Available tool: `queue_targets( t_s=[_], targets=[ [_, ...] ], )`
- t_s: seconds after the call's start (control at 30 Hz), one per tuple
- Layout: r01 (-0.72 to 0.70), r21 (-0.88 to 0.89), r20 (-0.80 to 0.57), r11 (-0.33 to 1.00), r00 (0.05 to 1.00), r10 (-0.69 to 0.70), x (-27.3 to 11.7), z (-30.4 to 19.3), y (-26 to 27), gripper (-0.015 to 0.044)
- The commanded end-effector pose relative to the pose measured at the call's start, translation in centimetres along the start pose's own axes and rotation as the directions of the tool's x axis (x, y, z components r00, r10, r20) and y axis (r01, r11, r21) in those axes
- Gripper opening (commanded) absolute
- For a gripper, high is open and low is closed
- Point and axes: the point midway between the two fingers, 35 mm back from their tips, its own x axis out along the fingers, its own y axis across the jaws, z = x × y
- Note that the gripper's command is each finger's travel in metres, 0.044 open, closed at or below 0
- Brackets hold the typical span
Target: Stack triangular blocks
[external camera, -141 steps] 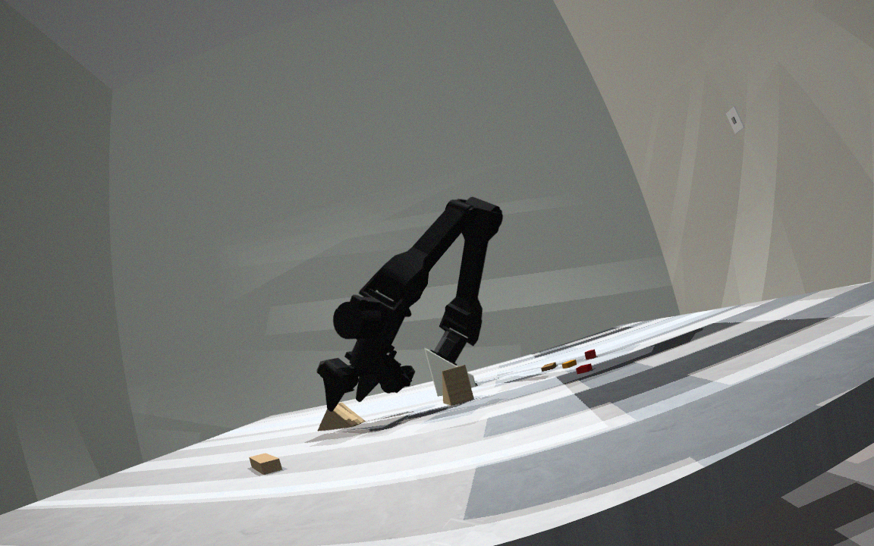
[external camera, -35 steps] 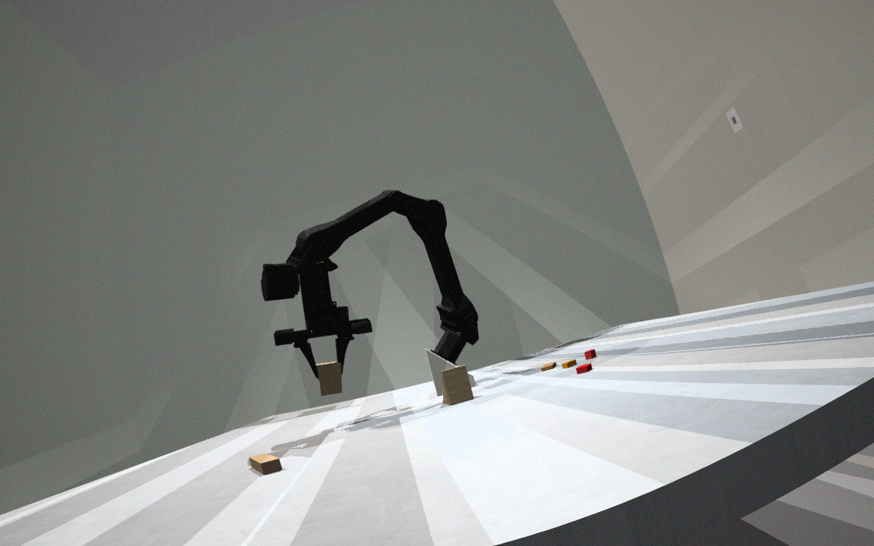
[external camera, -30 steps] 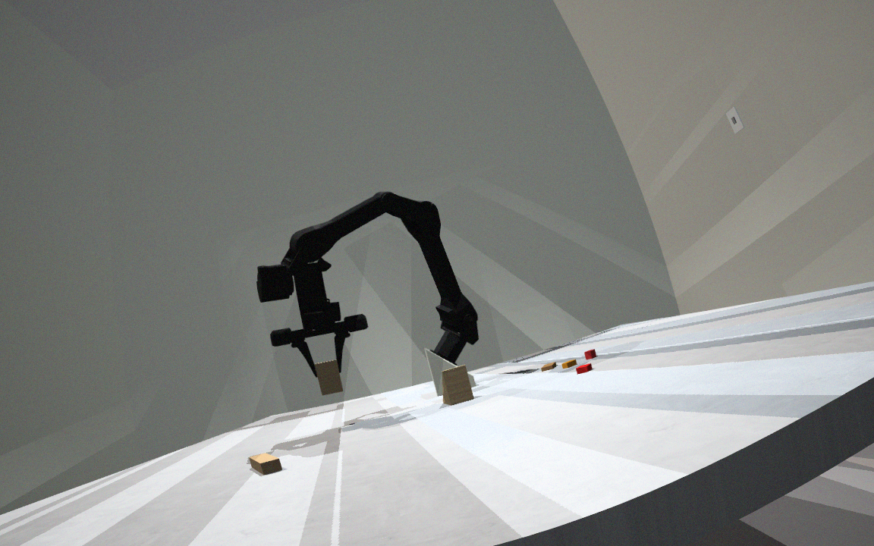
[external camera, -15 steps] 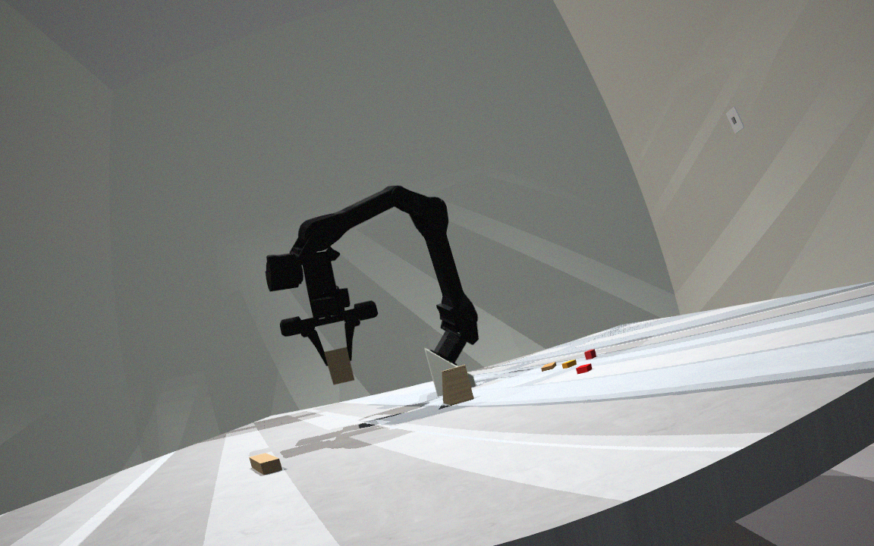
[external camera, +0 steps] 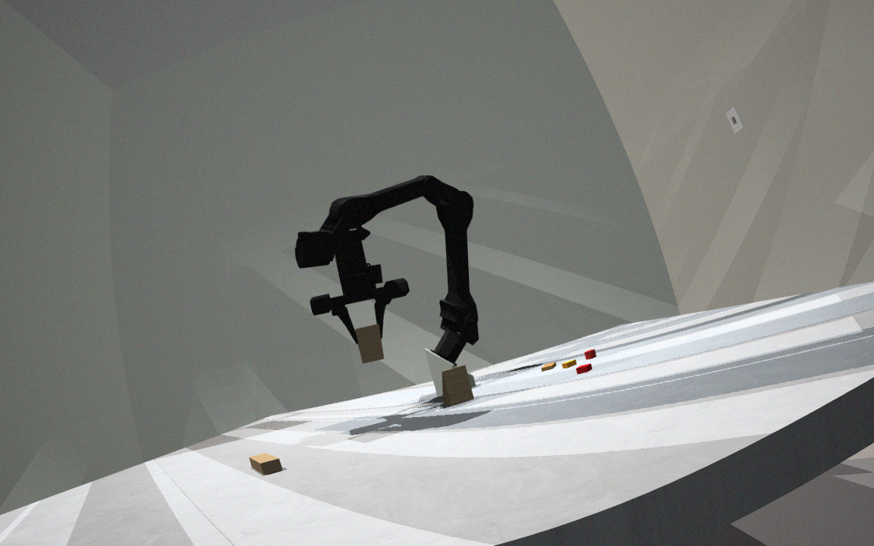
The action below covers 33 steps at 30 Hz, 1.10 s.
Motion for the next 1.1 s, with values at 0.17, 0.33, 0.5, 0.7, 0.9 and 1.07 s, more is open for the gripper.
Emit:
queue_targets(
  t_s=[0.17,0.33,0.5,0.7,0.9,1.07],
  targets=[
    [-0.002,0.004,0.004,1.000,1.000,0.002,-1.1,0.3,4.5,0.0000],
    [-0.004,0.004,0.004,1.000,1.000,0.004,-1.4,0.2,6.8,0.0000],
    [-0.006,0.005,0.004,1.000,1.000,0.006,-1.6,0.0,9.2,0.0000],
    [-0.008,0.005,0.004,1.000,1.000,0.008,-1.6,-0.3,11.8,0.0000],
    [-0.007,0.006,0.004,1.000,1.000,0.007,-1.0,-0.1,12.0,0.0000],
    [-0.003,0.006,0.004,1.000,1.000,0.003,1.2,1.0,11.9,0.0000]
  ],
)
